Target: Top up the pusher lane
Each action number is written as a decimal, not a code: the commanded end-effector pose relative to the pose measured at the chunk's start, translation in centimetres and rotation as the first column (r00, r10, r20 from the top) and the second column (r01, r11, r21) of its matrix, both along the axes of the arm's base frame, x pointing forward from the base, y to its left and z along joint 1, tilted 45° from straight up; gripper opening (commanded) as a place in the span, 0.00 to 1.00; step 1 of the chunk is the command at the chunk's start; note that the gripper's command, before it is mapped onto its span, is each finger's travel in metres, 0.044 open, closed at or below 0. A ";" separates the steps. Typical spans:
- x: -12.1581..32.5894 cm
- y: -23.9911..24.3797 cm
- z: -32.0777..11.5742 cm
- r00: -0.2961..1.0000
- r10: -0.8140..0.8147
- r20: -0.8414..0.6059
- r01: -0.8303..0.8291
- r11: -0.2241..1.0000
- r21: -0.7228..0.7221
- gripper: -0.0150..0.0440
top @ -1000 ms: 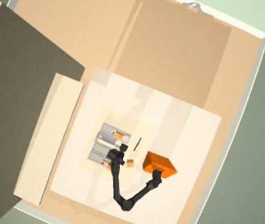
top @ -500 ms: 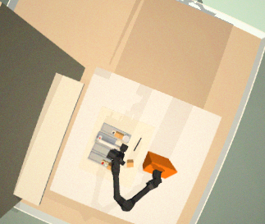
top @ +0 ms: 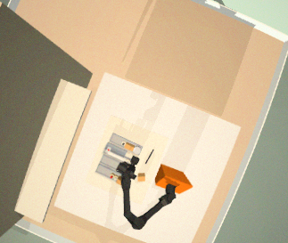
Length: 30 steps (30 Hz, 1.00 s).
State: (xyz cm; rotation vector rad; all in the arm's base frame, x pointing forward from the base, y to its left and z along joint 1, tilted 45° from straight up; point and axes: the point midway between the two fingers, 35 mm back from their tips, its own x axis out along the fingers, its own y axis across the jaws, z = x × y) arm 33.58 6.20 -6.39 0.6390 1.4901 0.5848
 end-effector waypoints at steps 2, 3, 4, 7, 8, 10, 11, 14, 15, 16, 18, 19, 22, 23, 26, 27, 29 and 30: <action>0.0 0.0 0.0 1.000 0.001 0.001 -0.001 1.000 0.002 0.34; 0.0 0.0 0.0 1.000 0.001 0.001 -0.001 1.000 0.002 0.39; 0.0 0.0 0.0 1.000 0.001 0.001 -0.001 1.000 0.002 0.43; 0.0 0.0 0.0 1.000 0.001 0.001 -0.001 1.000 0.002 0.57; 0.0 0.0 0.0 1.000 0.001 0.001 -0.001 1.000 0.002 0.61; 0.0 0.0 0.0 1.000 0.001 0.001 -0.001 1.000 0.002 0.70; 0.0 0.0 0.0 1.000 0.001 0.001 -0.001 1.000 0.002 0.74; 0.0 -0.1 0.1 1.000 0.001 0.001 -0.001 1.000 0.001 0.74; 0.0 -0.2 0.2 1.000 0.001 0.001 -0.001 1.000 0.001 0.74; 0.0 -0.4 0.3 1.000 0.001 0.001 -0.001 1.000 0.001 0.74; 0.0 -0.8 0.8 1.000 0.001 0.002 -0.001 1.000 0.001 0.74; 0.0 -1.2 1.1 1.000 0.001 0.002 -0.001 1.000 0.001 0.74; 0.0 -1.5 1.4 1.000 0.001 0.002 -0.001 1.000 0.001 0.74; 0.0 -1.5 1.4 1.000 0.001 0.002 -0.001 1.000 0.001 0.74; 0.0 -1.5 1.4 1.000 0.001 0.002 -0.001 1.000 0.001 0.74; -0.1 -1.5 1.4 1.000 0.001 0.001 -0.001 1.000 0.001 0.74; -0.5 -1.5 1.4 1.000 0.001 0.001 -0.001 1.000 0.001 0.74; -0.7 -1.5 1.4 1.000 0.001 0.001 -0.001 1.000 0.000 0.74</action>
